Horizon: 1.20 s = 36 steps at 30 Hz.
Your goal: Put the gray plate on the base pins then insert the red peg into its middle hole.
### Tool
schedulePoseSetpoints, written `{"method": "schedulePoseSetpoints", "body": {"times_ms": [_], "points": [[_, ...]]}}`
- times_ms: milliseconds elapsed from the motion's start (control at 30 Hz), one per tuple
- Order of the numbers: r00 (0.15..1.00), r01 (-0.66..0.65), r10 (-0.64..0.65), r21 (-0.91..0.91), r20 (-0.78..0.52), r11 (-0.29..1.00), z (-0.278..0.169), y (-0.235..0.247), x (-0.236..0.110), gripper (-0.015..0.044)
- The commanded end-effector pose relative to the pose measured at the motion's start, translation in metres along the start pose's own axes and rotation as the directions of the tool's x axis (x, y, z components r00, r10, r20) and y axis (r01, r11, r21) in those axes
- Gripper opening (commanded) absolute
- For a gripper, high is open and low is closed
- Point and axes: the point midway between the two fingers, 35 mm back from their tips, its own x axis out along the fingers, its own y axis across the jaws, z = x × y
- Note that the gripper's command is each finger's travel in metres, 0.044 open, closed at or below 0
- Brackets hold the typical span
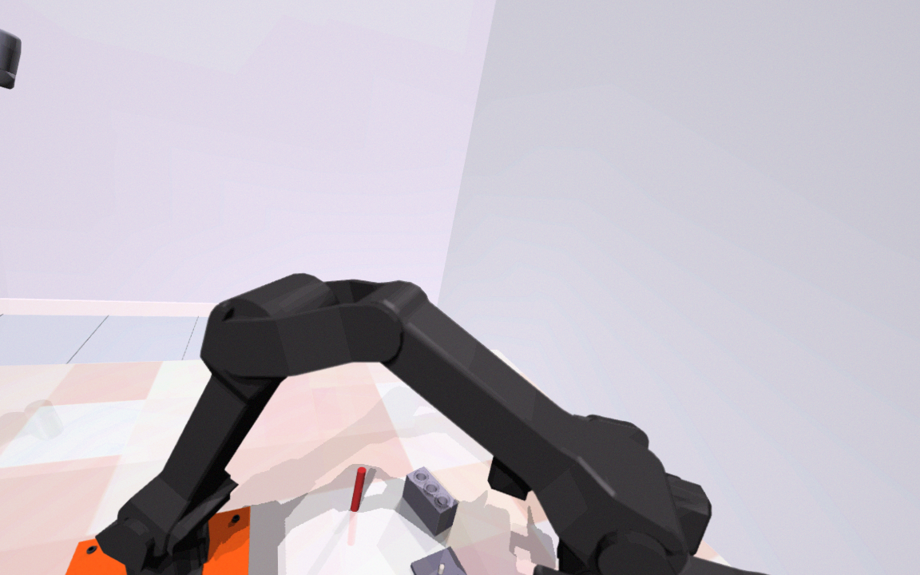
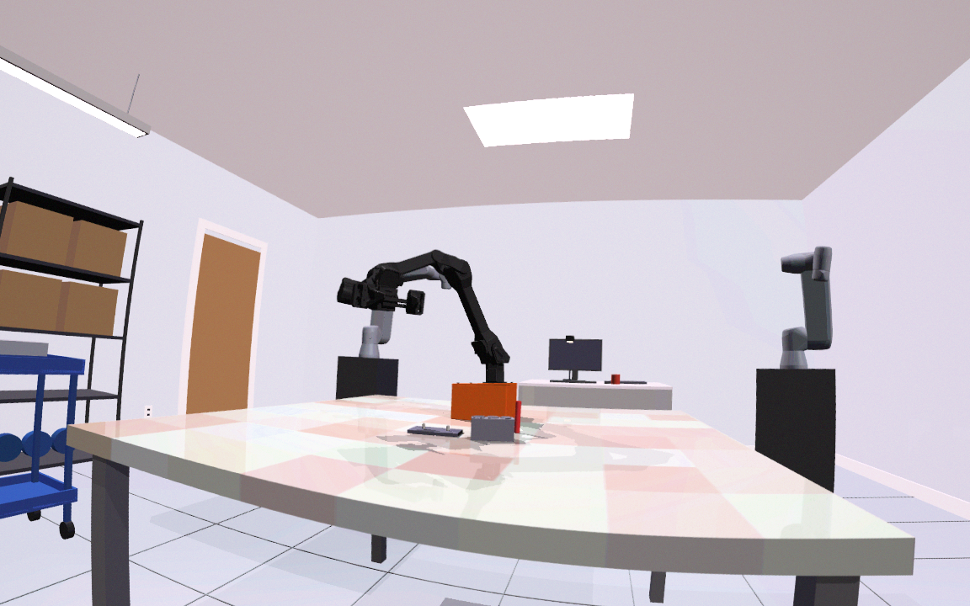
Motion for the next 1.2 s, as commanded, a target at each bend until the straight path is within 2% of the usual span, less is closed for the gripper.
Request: {"method": "schedulePoseSetpoints", "body": {"times_ms": [0, 67, 167, 233, 367, 467, 667, 867, 1033, 1167], "points": [[1.000, 0.000, 0.000, 0.000, 0.000, 1.000, 0.000, 0.000, 0.000, 0.0426], [0.999, -0.017, 0.018, 0.064, -0.030, 0.998, -0.004, 0.003, 0.008, 0.0440], [0.983, -0.040, 0.097, 0.330, -0.158, 0.943, -0.023, 0.019, 0.040, 0.0440], [0.957, -0.008, 0.149, 0.494, -0.248, 0.869, -0.036, 0.031, 0.061, 0.0440], [0.874, 0.166, 0.239, 0.722, -0.423, 0.671, -0.061, 0.058, 0.096, 0.0440], [0.796, 0.342, 0.283, 0.782, -0.536, 0.520, -0.078, 0.077, 0.116, 0.0440], [0.653, 0.622, 0.314, 0.724, -0.690, 0.297, -0.100, 0.106, 0.139, 0.0440], [0.483, 0.850, 0.295, 0.523, -0.824, 0.067, -0.119, 0.135, 0.156, 0.0440], [0.333, 0.941, 0.233, 0.307, -0.914, -0.141, -0.132, 0.157, 0.166, 0.0440], [0.215, 0.932, 0.149, 0.157, -0.965, -0.327, -0.140, 0.175, 0.171, 0.0440]]}}
